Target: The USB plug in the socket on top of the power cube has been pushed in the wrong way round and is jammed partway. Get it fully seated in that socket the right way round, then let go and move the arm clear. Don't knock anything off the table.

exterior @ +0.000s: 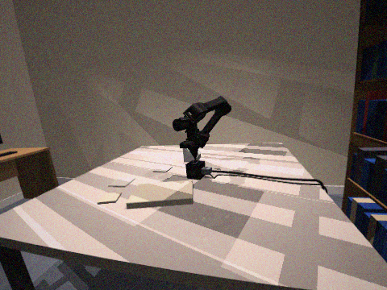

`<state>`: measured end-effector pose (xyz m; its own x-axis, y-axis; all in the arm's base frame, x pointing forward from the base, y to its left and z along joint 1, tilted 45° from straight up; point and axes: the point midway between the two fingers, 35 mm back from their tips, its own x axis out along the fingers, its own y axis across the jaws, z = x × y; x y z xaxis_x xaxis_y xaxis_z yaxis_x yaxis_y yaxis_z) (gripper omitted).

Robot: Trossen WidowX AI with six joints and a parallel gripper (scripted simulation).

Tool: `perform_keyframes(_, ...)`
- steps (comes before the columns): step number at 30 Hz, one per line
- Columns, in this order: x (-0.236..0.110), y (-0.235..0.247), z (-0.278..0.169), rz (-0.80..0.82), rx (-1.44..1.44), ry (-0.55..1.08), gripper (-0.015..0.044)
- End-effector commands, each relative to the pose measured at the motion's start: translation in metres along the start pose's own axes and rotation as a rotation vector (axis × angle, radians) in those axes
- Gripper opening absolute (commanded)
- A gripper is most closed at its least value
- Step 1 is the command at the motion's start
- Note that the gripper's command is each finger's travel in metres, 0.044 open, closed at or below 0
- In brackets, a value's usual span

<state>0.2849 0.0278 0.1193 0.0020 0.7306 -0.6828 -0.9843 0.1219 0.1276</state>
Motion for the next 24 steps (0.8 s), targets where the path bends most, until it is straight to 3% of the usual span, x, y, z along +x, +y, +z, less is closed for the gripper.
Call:
perform_keyframes(1,0.0008,-0.0002,0.0008,-0.001,0.002,-0.005,0.0000)
perform_keyframes(24,0.0035,-0.0002,0.0007,-0.001,0.002,-0.005,0.0000)
